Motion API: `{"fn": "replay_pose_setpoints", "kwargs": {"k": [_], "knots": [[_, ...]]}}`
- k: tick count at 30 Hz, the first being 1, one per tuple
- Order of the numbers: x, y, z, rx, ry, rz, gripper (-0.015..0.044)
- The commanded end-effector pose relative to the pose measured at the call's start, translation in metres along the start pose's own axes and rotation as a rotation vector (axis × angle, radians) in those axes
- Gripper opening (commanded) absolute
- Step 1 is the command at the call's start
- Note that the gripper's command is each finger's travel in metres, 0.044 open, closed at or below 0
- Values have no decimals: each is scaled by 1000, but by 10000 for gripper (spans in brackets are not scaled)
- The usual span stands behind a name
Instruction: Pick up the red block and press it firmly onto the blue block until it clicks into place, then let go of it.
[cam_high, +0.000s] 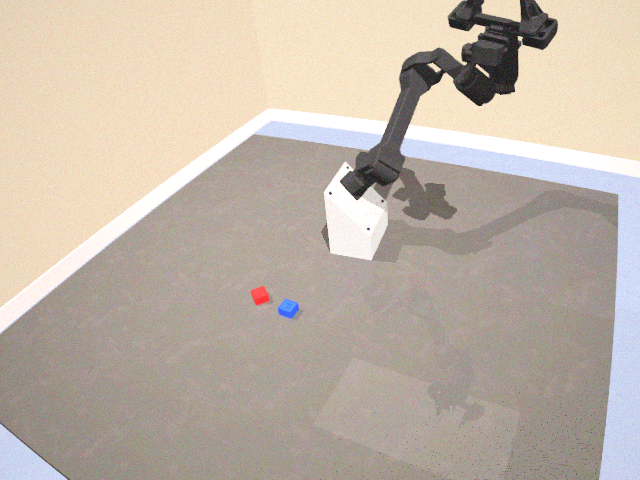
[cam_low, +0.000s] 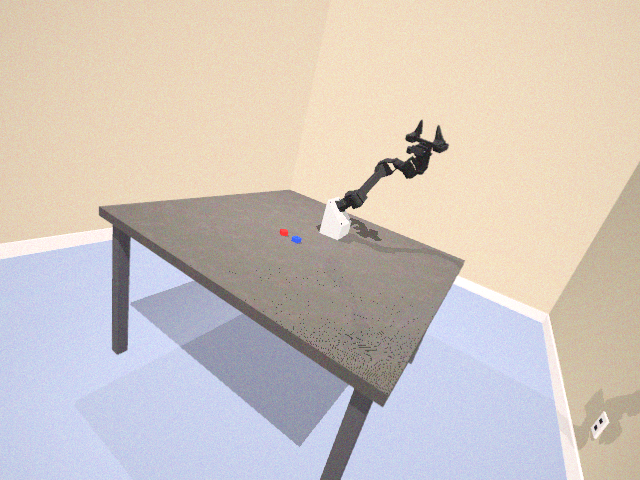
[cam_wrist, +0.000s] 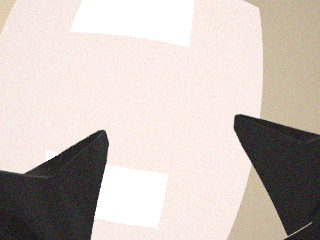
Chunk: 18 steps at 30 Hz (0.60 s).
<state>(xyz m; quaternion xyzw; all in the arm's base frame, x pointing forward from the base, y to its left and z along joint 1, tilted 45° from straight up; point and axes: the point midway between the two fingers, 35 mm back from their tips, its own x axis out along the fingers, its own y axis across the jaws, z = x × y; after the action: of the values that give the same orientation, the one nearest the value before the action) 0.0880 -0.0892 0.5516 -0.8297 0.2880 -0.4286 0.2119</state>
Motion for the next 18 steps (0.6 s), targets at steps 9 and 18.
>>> {"fn": "replay_pose_setpoints", "kwargs": {"k": [9,18], "knots": [[12,-59,77,-575,-47,-161,440],[17,-92,225,-1295,-171,-484,440]]}}
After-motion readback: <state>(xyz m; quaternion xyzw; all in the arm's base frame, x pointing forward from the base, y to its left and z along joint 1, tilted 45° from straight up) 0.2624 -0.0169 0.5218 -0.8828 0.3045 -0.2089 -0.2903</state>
